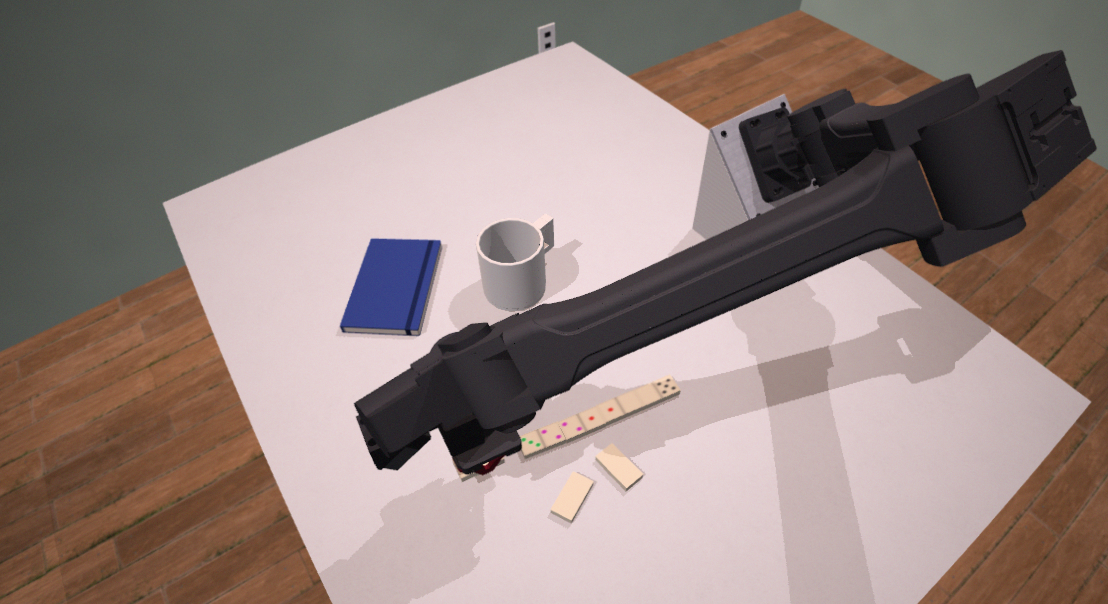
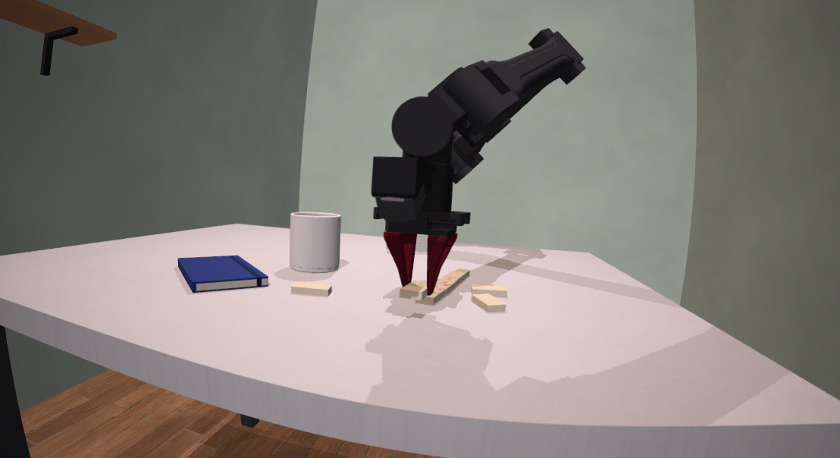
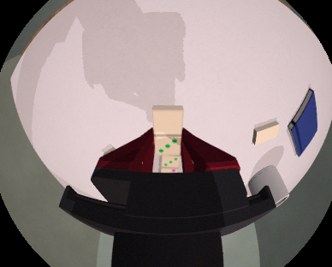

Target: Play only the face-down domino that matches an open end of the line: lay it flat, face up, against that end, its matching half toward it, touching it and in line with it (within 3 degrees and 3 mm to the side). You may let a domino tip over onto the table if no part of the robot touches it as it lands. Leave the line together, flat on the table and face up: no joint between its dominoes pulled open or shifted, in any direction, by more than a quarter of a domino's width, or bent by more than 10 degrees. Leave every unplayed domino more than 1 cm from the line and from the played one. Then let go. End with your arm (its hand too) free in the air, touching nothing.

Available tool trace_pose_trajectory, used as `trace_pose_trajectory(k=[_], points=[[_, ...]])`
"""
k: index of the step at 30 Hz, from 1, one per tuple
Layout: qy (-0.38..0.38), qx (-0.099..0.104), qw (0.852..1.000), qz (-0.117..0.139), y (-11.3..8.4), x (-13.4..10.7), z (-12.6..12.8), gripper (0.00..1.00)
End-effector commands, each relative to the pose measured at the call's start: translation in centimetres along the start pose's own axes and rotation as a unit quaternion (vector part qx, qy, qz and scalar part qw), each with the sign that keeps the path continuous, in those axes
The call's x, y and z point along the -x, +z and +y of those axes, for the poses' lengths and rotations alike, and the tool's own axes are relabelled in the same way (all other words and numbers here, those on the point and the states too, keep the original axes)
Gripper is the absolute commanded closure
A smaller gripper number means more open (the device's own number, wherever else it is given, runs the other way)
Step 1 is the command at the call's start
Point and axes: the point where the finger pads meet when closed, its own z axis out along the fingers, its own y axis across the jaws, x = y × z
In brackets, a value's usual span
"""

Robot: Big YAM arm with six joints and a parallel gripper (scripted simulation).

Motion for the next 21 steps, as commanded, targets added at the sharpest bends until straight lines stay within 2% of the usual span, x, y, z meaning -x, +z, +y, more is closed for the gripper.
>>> trace_pose_trajectory(k=[1, 8, 18, 21], points=[[0.009, -0.001, 1.000, 0.001, 1.9, 0.1, 0.0, 0.78], [0.009, -0.001, 1.000, 0.001, 1.9, 0.1, 0.0, 0.78], [0.009, -0.001, 1.000, 0.001, 2.6, -3.0, -0.9, 0.78], [0.009, -0.001, 1.000, 0.001, 2.6, -3.0, -0.9, 0.78]])
